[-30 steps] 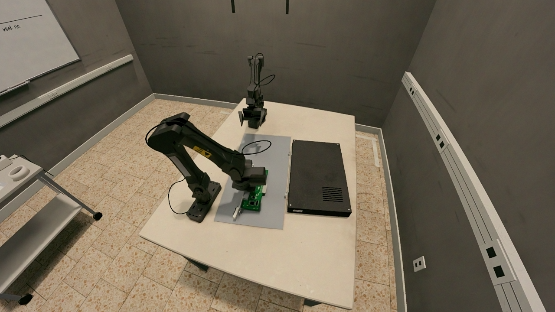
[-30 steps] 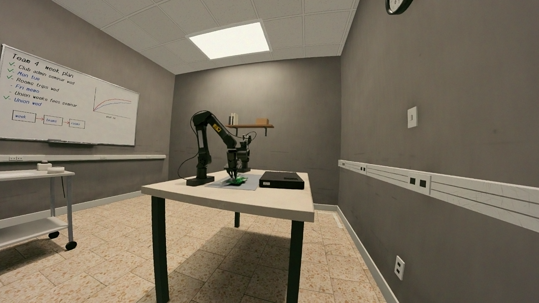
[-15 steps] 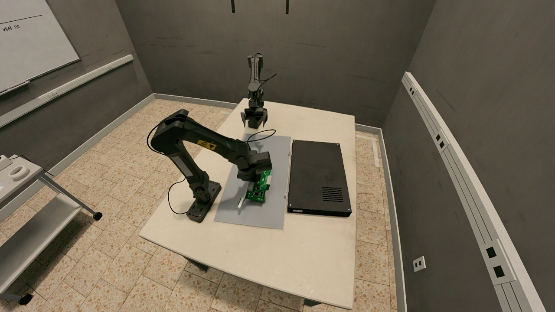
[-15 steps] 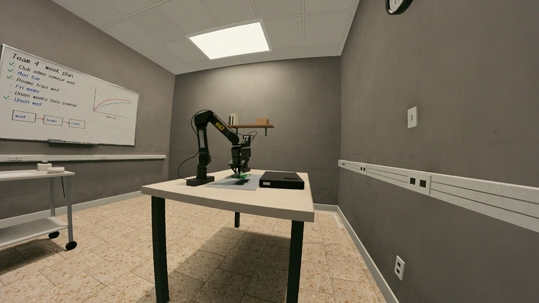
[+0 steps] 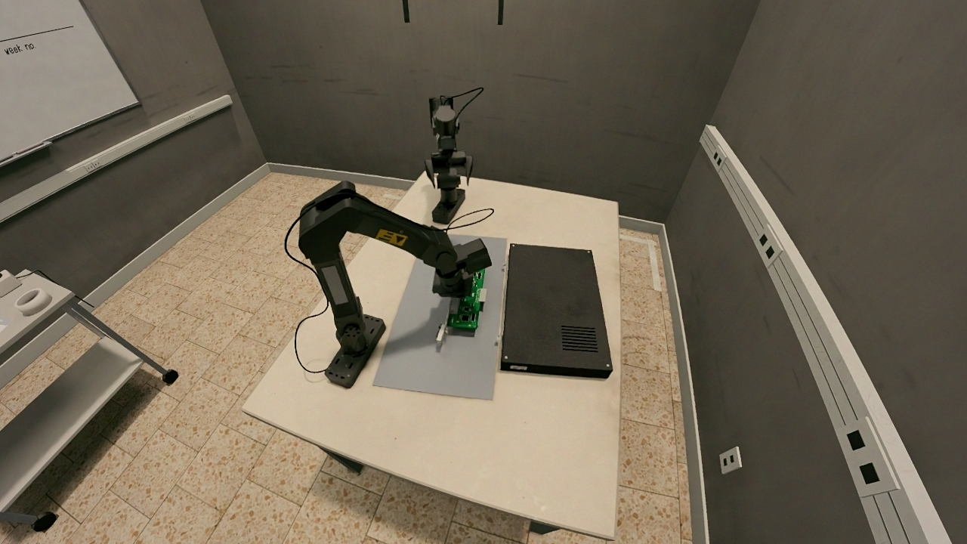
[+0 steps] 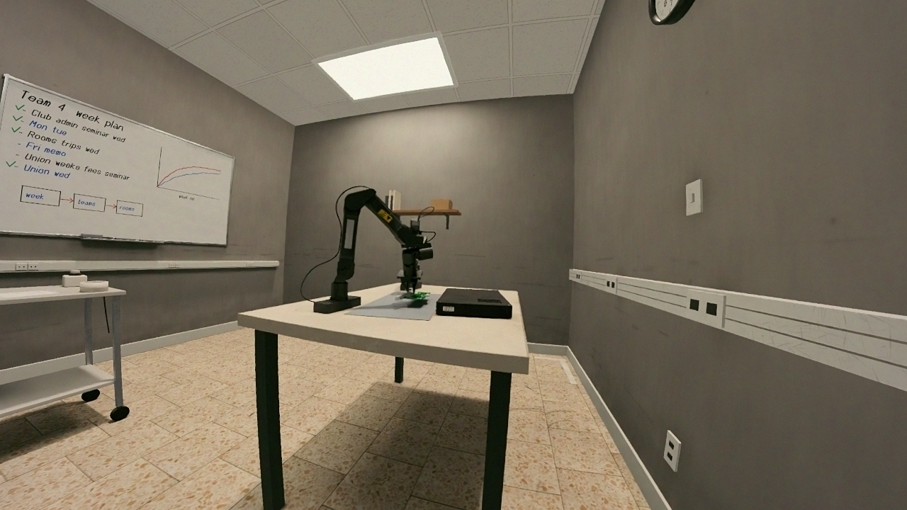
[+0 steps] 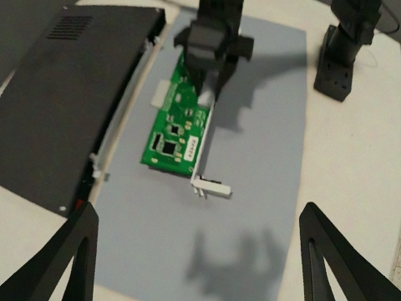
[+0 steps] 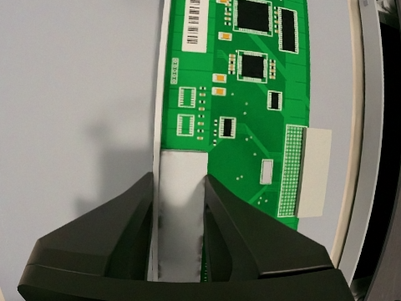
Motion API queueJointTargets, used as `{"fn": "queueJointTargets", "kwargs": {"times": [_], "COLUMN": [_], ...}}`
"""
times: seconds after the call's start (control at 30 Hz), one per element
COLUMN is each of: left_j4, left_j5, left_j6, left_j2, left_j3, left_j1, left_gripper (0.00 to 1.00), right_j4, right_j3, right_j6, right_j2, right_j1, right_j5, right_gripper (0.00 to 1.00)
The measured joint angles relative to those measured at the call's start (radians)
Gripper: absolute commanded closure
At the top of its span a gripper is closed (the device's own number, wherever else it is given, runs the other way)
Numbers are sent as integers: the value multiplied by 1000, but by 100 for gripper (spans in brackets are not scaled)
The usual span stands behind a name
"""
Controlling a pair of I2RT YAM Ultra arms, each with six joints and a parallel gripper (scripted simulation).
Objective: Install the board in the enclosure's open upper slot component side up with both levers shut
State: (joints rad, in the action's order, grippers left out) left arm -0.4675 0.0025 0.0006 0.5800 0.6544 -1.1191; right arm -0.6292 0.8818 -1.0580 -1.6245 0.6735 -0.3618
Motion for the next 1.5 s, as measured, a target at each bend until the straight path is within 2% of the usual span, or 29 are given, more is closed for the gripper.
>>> {"fn": "queueJointTargets", "kwargs": {"times": [0.13,0.27,0.87,1.13,1.5], "left_j4": [-109,-160,-228,-229,-229], "left_j5": [0,0,0,0,0], "left_j6": [0,0,0,0,0], "left_j2": [-14,-22,-22,-22,-22], "left_j3": [142,193,193,193,193], "left_j1": [16,26,31,31,31], "left_gripper": [0,0,0,0,0], "right_j4": [-1,-4,-18,5,11], "right_j3": [16,47,127,167,171], "right_j6": [0,-8,-26,-45,-51], "right_j2": [-18,-45,-91,-152,-164], "right_j1": [2,-7,-23,-46,-50], "right_j5": [0,0,0,-1,-3], "right_gripper": [82,82,82,82,82]}}
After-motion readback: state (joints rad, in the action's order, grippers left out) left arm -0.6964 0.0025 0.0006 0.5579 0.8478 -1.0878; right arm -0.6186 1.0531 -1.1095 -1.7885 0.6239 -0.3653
